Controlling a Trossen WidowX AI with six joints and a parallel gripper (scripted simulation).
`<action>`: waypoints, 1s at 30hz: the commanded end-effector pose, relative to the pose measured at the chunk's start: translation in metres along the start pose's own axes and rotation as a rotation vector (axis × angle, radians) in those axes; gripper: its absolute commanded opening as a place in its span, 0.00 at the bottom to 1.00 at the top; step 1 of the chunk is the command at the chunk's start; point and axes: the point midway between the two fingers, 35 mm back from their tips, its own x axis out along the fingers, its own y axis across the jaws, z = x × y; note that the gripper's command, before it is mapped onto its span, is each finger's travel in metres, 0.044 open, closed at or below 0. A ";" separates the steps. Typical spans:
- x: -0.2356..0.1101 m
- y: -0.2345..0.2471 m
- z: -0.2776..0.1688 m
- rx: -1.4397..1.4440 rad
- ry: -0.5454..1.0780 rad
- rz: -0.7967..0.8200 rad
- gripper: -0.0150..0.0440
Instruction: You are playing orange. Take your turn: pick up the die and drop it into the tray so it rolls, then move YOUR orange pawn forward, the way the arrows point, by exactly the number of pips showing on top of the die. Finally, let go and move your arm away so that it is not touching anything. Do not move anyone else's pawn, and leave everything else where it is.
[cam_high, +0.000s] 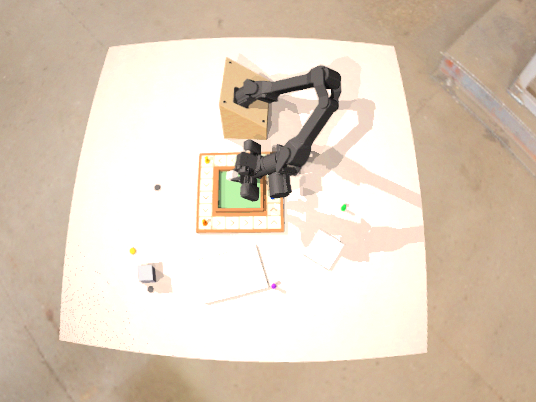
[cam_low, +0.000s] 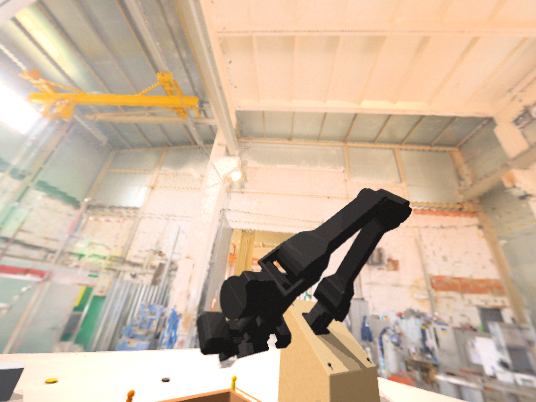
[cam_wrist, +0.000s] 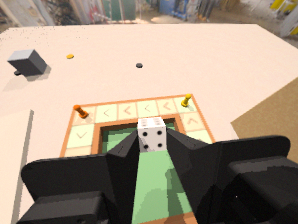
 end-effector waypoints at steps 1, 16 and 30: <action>-0.029 0.011 0.005 0.006 -0.005 0.031 0.25; -0.028 0.008 0.005 0.005 -0.005 0.030 0.25; -0.026 0.008 0.004 0.011 -0.001 0.028 0.43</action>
